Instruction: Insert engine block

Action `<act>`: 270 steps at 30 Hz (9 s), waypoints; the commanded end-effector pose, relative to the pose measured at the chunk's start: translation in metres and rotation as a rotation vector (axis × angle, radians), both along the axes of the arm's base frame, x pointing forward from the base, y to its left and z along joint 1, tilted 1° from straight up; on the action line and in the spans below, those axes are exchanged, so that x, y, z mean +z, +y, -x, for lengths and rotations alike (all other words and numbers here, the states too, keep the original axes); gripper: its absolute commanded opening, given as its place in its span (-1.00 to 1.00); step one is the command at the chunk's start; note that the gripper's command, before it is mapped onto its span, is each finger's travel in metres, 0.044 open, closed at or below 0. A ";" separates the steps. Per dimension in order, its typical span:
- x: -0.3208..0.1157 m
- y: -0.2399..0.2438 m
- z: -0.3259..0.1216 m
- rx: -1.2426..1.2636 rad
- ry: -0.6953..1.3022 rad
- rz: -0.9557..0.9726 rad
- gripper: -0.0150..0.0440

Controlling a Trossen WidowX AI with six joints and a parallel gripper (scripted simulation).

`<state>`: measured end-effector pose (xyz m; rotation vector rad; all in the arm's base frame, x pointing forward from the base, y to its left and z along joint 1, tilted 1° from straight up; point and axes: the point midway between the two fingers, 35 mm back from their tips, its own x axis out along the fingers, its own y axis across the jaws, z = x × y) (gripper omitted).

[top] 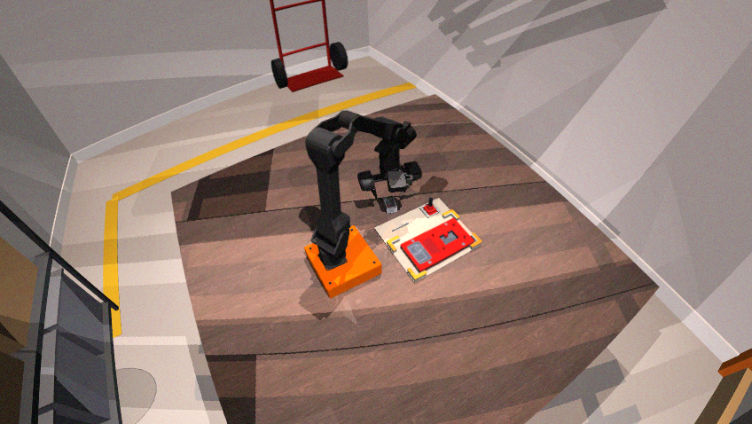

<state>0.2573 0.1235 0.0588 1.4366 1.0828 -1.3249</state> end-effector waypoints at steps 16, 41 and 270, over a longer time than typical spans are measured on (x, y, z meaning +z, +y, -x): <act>-0.032 0.000 0.000 0.002 0.020 0.003 1.00; -0.042 0.001 0.000 0.002 0.020 0.003 -0.09; -0.006 -0.212 -0.086 1.818 -0.038 0.098 0.05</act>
